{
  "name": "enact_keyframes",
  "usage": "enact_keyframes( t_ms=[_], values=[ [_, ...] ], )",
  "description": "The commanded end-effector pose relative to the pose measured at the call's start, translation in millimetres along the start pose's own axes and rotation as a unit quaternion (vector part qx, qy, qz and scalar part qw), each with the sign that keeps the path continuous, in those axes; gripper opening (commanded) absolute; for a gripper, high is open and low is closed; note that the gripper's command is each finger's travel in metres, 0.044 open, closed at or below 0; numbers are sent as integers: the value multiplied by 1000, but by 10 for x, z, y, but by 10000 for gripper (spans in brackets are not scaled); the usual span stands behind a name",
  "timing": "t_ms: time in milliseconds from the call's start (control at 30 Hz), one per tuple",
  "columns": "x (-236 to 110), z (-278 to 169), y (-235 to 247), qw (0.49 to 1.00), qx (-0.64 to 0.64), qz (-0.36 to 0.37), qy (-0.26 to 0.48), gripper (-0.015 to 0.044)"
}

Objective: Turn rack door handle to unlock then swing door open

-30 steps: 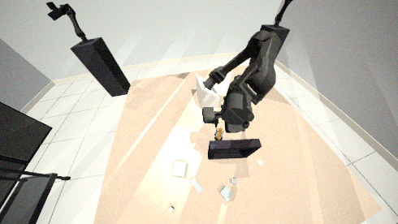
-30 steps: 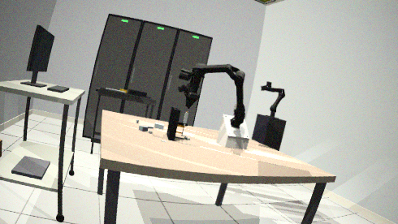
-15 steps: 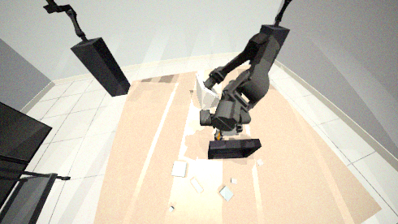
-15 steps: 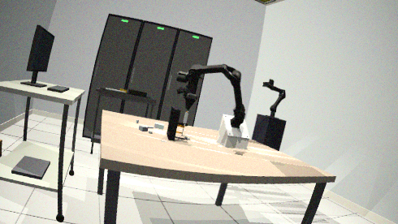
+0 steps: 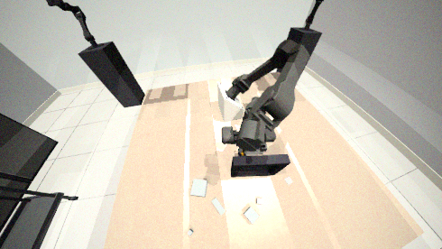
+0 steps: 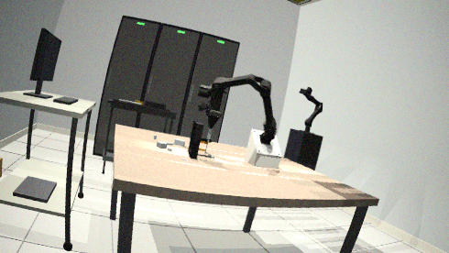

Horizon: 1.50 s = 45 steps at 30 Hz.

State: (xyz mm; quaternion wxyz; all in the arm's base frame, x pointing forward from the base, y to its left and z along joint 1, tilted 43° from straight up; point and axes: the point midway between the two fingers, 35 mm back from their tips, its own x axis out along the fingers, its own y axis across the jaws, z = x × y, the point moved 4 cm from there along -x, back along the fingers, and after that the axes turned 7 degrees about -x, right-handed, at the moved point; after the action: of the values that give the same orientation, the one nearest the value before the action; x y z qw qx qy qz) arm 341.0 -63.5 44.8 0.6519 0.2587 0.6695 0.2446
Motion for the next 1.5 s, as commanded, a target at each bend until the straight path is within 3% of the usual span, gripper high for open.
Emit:
enact_keyframes(
  t_ms=[0, 667, 900, 1333, 1467],
  values=[
    [76, -13, 2, 1000, 4, 4, 1, 287],
    [376, -34, 14, 1000, 3, 5, 1, 287],
    [376, -34, 14, 1000, 3, 5, 1, 104],
    [376, -34, 14, 1000, 3, 5, 1, 17],
    [376, -34, 14, 1000, 7, 5, 1, 16]
  ],
)
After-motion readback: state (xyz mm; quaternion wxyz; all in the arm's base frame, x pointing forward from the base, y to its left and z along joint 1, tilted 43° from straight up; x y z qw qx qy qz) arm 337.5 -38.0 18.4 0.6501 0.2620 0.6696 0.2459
